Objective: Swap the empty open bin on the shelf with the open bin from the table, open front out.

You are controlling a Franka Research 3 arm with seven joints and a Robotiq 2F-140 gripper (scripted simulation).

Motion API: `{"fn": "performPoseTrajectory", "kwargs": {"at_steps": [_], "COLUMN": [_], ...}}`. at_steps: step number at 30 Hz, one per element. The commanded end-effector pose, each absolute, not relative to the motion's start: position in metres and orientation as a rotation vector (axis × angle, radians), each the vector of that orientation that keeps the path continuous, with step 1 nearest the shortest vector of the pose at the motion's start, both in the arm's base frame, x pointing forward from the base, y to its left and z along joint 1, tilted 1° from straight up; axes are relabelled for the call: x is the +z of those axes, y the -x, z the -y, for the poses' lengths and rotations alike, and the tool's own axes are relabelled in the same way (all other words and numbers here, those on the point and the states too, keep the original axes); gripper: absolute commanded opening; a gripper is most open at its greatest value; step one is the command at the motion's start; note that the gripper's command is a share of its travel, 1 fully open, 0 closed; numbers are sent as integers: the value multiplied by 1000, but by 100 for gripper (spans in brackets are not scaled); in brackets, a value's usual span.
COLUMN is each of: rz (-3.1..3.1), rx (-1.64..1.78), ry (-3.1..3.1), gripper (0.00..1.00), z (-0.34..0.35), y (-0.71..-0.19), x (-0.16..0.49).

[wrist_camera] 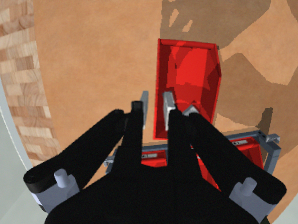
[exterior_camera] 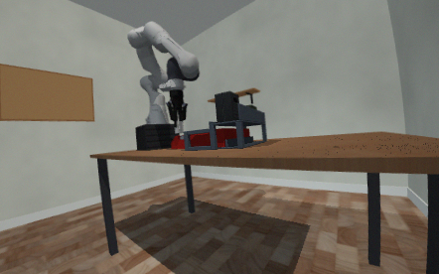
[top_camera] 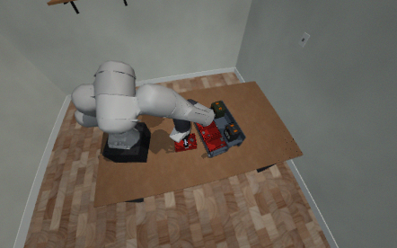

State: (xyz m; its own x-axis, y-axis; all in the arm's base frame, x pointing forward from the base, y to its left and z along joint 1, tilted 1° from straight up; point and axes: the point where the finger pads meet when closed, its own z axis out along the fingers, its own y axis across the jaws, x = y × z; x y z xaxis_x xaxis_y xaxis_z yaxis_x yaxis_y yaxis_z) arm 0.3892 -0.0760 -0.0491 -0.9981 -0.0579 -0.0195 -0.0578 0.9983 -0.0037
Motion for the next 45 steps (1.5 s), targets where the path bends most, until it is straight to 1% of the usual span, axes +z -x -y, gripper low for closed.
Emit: {"fn": "performPoseTrajectory", "kwargs": {"at_steps": [1, 32, 45], "rz": [-3122, -3122, -3122], "rx": [-3, -3, -3], "ry": [83, 83, 83], "gripper": [15, 15, 15], "z": [75, 75, 75], "y": [-389, -387, -387], "x": [-50, -50, -62]}}
